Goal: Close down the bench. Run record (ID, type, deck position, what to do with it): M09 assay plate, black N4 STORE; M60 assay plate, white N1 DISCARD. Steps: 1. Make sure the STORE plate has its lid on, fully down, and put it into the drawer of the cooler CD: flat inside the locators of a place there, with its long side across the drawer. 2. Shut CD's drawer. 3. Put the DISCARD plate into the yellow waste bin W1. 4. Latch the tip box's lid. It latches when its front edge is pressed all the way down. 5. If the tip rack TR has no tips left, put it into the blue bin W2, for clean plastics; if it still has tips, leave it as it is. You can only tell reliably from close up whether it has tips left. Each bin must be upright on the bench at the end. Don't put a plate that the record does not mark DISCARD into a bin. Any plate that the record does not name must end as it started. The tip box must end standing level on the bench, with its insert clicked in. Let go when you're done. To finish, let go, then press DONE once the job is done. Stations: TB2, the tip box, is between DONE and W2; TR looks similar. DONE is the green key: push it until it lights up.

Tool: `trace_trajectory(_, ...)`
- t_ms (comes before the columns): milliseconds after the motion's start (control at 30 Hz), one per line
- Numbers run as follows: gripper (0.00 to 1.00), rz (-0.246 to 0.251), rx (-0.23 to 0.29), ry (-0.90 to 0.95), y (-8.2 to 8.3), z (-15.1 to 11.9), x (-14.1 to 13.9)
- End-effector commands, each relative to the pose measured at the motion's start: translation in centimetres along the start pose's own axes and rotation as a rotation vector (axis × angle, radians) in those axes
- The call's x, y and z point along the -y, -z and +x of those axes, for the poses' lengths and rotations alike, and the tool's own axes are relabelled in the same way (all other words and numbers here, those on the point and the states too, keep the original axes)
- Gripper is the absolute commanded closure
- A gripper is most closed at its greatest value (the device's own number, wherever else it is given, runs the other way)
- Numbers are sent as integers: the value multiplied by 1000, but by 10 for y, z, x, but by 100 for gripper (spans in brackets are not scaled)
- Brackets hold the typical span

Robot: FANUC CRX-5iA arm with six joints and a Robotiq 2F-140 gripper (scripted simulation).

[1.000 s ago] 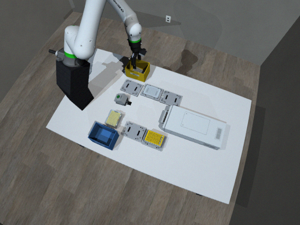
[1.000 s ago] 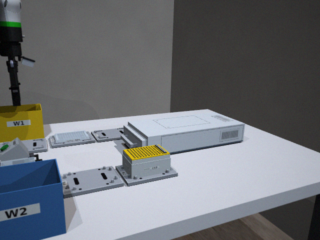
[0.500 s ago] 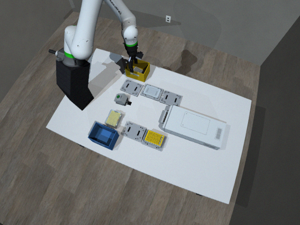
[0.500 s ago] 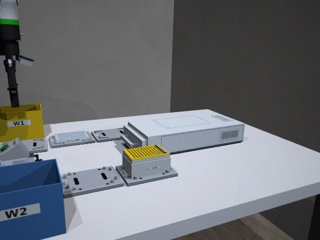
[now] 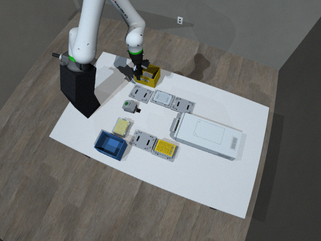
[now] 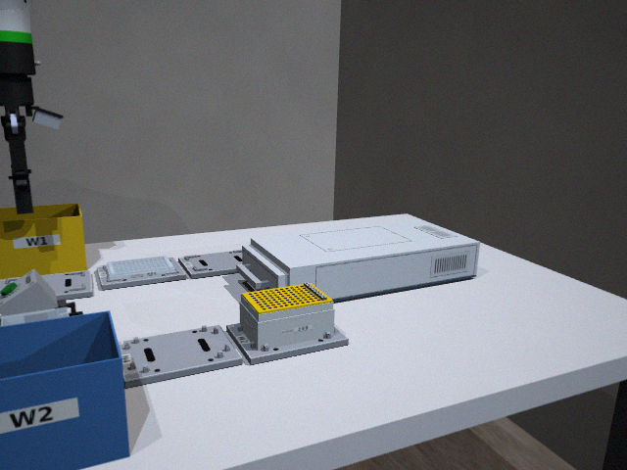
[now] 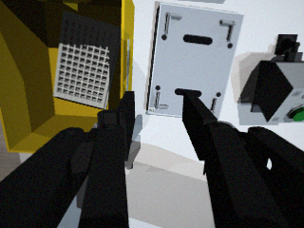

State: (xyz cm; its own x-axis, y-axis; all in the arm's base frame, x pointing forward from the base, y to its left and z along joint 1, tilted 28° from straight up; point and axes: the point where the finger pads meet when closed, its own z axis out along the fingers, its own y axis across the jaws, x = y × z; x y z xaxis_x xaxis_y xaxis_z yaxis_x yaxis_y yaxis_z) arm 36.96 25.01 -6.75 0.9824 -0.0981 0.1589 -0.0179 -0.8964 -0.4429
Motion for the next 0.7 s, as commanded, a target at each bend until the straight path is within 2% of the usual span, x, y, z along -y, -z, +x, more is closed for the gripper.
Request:
trace_trajectory(0,90,4,1,1,3,-2,-17)
trace_trajectory(667,90,4,1,1,12,-16,-87)
